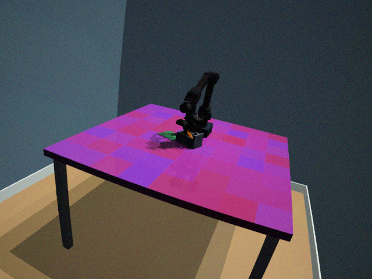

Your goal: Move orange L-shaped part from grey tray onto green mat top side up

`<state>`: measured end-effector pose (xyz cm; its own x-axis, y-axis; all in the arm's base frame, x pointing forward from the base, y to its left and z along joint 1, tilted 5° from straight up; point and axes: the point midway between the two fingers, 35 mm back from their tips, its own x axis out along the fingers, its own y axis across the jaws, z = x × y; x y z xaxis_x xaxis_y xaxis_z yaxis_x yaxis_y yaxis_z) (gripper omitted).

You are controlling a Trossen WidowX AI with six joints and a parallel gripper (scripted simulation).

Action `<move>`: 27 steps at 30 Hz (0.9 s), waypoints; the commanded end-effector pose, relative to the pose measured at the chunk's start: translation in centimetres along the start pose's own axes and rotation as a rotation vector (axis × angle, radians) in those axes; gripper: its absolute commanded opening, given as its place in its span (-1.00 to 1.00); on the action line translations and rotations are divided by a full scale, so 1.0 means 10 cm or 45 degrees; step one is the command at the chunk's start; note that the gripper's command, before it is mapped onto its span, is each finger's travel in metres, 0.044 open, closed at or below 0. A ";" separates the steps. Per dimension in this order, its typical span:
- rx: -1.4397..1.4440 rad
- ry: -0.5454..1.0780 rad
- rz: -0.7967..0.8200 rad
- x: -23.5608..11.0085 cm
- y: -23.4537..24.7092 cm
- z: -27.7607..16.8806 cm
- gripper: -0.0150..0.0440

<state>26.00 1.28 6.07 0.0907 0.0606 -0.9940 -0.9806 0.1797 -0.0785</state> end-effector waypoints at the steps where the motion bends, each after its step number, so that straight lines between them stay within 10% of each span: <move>1: 0.000 0.000 0.000 0.00 0.00 0.00 -0.39; 27: 0.004 -0.001 0.005 -0.29 0.01 0.00 -0.49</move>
<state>25.73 1.13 8.40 0.0868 0.0603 -0.9944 -0.9799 0.1852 -0.0743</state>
